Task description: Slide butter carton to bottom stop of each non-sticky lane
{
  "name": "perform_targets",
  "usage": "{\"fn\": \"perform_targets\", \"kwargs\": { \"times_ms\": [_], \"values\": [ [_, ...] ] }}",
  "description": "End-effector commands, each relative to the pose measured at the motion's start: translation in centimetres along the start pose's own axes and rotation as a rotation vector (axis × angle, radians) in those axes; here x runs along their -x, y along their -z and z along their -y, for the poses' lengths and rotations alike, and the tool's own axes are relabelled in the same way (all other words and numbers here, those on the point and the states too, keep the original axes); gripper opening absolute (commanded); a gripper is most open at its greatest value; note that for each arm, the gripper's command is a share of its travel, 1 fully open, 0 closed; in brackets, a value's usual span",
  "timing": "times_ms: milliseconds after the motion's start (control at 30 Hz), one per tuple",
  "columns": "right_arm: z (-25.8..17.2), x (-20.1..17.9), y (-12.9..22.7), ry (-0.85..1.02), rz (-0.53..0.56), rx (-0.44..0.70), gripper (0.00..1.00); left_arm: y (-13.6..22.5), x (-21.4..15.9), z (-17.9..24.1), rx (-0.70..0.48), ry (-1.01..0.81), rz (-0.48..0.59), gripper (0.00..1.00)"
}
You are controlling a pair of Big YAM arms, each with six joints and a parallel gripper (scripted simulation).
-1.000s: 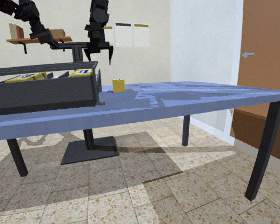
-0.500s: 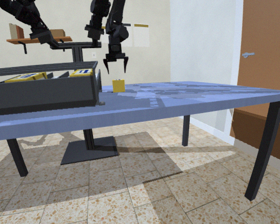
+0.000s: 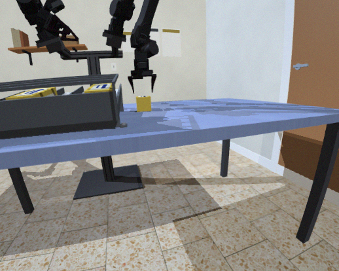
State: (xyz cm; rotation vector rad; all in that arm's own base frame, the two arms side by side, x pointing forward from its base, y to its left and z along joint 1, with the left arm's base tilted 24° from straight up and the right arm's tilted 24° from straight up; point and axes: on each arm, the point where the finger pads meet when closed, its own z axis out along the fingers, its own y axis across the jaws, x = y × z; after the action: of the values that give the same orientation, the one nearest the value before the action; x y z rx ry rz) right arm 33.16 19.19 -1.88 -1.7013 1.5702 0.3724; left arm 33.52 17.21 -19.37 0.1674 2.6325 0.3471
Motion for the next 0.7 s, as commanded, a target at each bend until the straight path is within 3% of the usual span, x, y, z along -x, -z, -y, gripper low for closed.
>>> {"fn": "perform_targets", "kwargs": {
  "times_ms": [0,267,467,667],
  "values": [
    [-1.6,1.7,-3.2,-0.034,0.045,-0.044,1.00,0.5,-1.6,0.9,-0.012,-0.010,-0.012,0.91],
    [-4.6,3.5,-5.4,-0.027,0.096,-0.054,1.00,-3.5,-0.4,0.5,-0.006,-0.023,0.004,0.91],
    [-5.2,3.9,-5.9,-0.033,0.110,-0.060,1.00,-3.6,0.5,0.2,0.001,-0.027,0.016,0.87],
    [-5.2,3.9,-5.9,-0.033,0.110,-0.060,1.00,-2.8,-1.3,1.0,-0.013,-0.029,-0.011,0.75]
  ]
}}
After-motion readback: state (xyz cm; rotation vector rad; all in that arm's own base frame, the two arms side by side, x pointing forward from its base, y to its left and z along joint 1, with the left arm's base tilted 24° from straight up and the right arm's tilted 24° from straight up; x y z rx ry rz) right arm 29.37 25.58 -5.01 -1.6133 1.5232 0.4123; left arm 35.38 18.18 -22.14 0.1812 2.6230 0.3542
